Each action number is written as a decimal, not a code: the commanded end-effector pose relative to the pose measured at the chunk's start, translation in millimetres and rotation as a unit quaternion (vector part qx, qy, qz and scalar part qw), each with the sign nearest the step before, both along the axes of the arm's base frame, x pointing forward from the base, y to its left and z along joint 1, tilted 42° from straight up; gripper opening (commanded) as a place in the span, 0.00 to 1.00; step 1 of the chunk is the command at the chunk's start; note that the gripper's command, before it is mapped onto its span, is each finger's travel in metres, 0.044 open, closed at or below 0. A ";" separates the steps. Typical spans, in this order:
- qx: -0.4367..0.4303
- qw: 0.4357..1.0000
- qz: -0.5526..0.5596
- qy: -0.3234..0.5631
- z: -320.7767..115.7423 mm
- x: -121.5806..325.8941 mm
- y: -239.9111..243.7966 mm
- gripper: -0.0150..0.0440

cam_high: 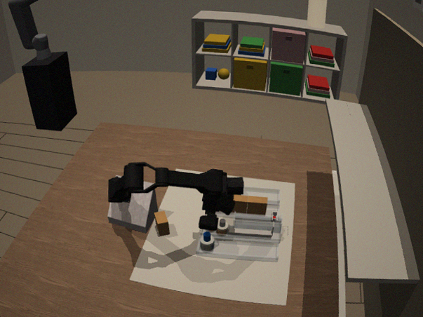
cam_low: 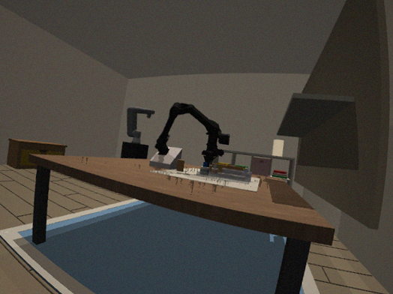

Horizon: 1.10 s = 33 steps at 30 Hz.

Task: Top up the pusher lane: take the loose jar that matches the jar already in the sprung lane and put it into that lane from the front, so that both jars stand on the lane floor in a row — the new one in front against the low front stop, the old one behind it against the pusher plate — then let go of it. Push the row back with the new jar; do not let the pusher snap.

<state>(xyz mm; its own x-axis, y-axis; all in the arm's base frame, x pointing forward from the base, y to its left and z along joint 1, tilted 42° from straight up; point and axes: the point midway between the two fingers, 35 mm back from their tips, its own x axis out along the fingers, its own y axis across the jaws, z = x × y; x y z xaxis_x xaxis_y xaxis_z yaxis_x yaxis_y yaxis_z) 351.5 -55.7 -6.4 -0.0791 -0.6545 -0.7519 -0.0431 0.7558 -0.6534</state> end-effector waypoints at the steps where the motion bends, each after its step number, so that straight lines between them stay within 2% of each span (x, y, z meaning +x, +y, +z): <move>1: -0.002 1.000 0.002 -0.013 -0.2 5.7 -1.5 0.25; 33: -0.003 1.000 0.002 -0.013 -8.1 3.5 -8.6 0.25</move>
